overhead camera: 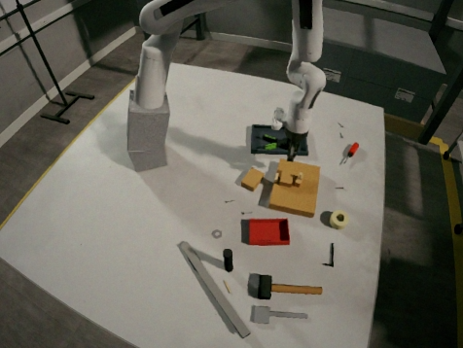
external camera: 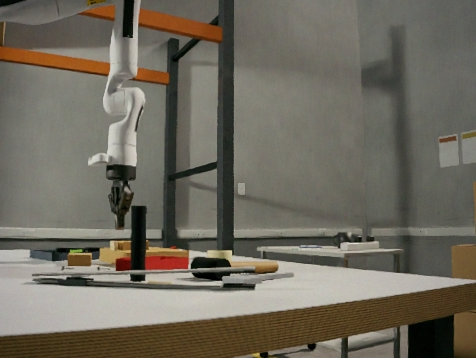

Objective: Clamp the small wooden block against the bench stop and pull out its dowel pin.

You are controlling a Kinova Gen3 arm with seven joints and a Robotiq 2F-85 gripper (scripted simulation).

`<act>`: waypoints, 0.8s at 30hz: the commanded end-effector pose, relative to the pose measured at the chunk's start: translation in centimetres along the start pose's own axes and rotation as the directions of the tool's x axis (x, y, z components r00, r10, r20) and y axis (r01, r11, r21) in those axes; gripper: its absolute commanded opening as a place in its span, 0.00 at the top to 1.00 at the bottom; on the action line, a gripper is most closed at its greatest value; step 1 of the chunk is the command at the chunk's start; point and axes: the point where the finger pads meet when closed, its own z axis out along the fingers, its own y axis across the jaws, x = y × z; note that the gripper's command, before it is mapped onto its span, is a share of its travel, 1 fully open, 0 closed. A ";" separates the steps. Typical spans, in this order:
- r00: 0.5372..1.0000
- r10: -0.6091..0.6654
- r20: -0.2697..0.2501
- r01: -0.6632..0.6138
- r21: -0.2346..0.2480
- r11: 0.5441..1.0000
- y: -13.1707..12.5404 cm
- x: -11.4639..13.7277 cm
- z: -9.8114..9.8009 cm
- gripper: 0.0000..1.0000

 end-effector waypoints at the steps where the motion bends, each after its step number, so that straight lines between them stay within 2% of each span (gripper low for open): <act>1: 1.000 0.000 0.003 0.000 0.001 1.000 0.0 -0.1 0.7 0.90; 12: 1.000 0.000 0.003 0.000 0.001 1.000 0.0 -0.1 2.5 0.90; 24: 1.000 0.000 0.003 0.000 0.001 1.000 0.0 -0.1 3.1 0.90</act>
